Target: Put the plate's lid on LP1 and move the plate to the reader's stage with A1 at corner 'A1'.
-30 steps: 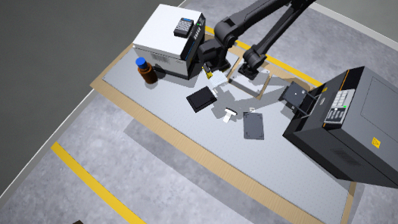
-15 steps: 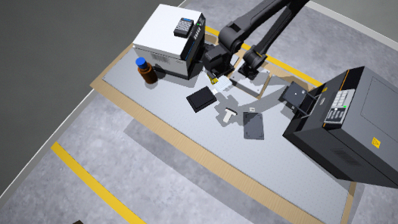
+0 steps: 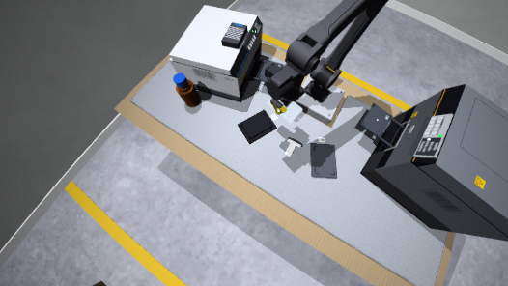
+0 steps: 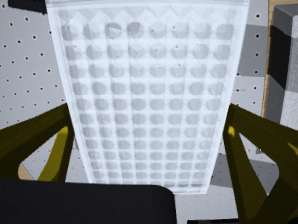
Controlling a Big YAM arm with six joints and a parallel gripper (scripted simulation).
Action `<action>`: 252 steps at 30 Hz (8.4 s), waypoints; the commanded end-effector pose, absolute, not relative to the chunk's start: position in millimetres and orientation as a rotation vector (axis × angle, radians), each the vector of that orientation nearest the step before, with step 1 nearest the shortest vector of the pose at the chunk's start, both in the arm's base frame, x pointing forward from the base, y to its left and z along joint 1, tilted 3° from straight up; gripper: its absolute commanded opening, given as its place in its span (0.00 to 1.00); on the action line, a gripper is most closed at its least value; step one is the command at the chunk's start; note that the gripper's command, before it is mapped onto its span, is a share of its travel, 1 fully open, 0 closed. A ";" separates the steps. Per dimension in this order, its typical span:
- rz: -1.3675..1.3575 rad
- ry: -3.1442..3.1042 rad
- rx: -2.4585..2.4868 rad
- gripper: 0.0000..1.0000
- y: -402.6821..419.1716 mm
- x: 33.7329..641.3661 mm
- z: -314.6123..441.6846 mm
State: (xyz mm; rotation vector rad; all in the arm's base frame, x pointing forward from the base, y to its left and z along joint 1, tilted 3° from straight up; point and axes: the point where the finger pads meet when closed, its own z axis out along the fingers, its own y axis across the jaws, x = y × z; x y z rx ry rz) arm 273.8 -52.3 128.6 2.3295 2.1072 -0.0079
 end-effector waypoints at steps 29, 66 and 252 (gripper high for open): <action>0.056 2.406 1.983 0.86 22.4 299.6 160.7; 0.055 2.666 1.649 0.86 112.6 289.6 172.7; -0.018 3.204 0.132 0.86 305.3 46.9 175.8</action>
